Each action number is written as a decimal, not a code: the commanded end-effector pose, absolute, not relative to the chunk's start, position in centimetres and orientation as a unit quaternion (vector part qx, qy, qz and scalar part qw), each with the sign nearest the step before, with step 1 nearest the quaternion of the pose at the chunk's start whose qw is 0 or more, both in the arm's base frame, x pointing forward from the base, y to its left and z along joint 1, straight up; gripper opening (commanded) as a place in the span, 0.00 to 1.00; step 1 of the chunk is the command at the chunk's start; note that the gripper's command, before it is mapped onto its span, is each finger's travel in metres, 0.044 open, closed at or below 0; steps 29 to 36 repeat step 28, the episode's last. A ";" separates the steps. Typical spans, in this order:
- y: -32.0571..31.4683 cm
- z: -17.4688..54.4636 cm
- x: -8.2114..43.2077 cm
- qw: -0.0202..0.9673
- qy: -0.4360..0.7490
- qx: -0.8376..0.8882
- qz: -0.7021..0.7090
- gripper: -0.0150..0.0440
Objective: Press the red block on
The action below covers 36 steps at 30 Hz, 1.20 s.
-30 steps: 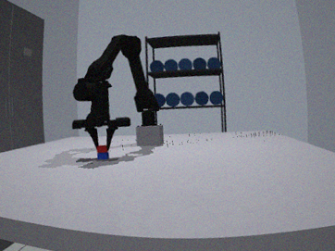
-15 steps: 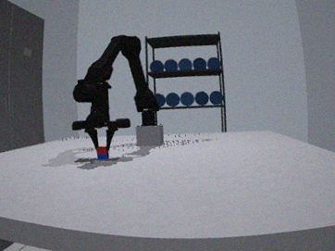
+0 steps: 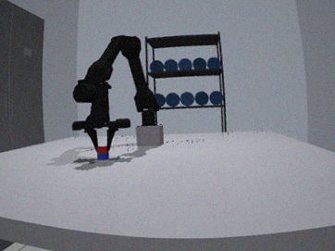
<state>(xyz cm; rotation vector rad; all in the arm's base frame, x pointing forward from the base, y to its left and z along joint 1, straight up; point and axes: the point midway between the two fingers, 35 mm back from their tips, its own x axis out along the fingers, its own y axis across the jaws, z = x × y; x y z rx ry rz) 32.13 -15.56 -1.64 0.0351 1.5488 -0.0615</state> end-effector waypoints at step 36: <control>-15.5 8.6 32.2 0.715 0.699 0.015 -0.027 0.63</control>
